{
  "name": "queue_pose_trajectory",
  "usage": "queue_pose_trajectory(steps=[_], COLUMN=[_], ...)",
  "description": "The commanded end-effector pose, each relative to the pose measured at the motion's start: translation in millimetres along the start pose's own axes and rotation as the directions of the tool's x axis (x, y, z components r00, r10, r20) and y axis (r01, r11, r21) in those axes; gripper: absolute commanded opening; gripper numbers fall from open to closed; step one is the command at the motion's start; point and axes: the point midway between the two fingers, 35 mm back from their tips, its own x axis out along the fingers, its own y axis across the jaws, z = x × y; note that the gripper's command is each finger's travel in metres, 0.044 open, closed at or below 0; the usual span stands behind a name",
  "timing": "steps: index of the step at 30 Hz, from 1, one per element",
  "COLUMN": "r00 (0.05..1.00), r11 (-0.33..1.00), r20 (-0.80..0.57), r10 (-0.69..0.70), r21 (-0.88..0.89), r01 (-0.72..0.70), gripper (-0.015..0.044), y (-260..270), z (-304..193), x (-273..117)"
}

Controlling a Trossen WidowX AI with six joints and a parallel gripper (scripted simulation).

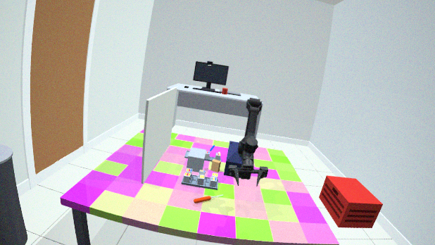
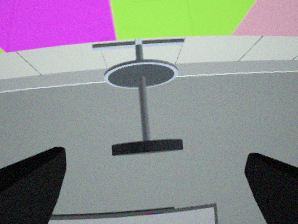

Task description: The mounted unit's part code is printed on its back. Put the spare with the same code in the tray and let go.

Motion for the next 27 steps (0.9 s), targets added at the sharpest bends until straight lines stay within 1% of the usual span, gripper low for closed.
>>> queue_pose_trajectory(steps=[1, 2, 7, 9, 12, 16, 18, 21, 24, 27], r00=[1.0, 1.0, 1.0, 0.999, 0.987, 0.93, 0.884, 0.797, 0.694, 0.585], r11=[1.0, 1.0, 1.0, 0.999, 0.984, 0.897, 0.817, 0.65, 0.427, 0.173], r20=[0.0, 0.0, 0.003, 0.027, 0.109, 0.25, 0.316, 0.408, 0.491, 0.563], r10=[0.0, 0.0, 0.003, 0.031, 0.118, 0.271, 0.345, 0.445, 0.526, 0.584], r21=[0.0, 0.0, 0.004, 0.032, 0.124, 0.285, 0.362, 0.466, 0.553, 0.618], r01=[0.0, 0.0, -0.003, -0.032, -0.131, -0.338, -0.448, -0.601, -0.715, -0.767], gripper=[0.0426, 0.044, 0.044, 0.044, 0.044, 0.044, 0.044, 0.044, 0.044, 0.044], y=[0.0, 0.0, 1.1, 9.8, 40.1, 99.8, 131.5, 179.3, 225.6, 267.1], z=[0.0, 0.0, 0.4, 4.0, 15.4, 34.1, 42.5, 53.3, 62.0, 68.2], x=[0.0, 0.0, 0.5, 4.0, 12.8, 17.0, 13.3, 0.0, -22.1, -51.4])
